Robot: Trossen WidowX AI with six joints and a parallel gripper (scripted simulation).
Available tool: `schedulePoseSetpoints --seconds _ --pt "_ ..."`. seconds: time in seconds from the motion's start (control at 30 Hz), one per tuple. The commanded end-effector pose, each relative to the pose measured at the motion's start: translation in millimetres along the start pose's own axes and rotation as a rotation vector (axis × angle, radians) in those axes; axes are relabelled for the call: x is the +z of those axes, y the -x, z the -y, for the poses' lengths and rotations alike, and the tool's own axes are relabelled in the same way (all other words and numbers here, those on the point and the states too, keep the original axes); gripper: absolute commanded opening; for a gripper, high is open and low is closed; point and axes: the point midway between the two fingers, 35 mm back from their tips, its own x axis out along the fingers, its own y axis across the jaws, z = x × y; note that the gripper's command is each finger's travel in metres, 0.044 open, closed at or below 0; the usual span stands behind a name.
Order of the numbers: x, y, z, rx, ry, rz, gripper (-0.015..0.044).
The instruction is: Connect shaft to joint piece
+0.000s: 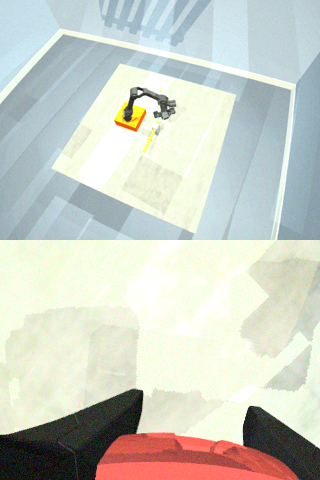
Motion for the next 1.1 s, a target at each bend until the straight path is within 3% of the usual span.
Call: schedulePoseSetpoints --seconds 0.0,1.07 --pt "1.0 1.9 3.5 -0.014 -0.073 0.045 0.0000" --pt "1.4 1.8 3.2 -0.014 -0.074 0.051 0.0000"
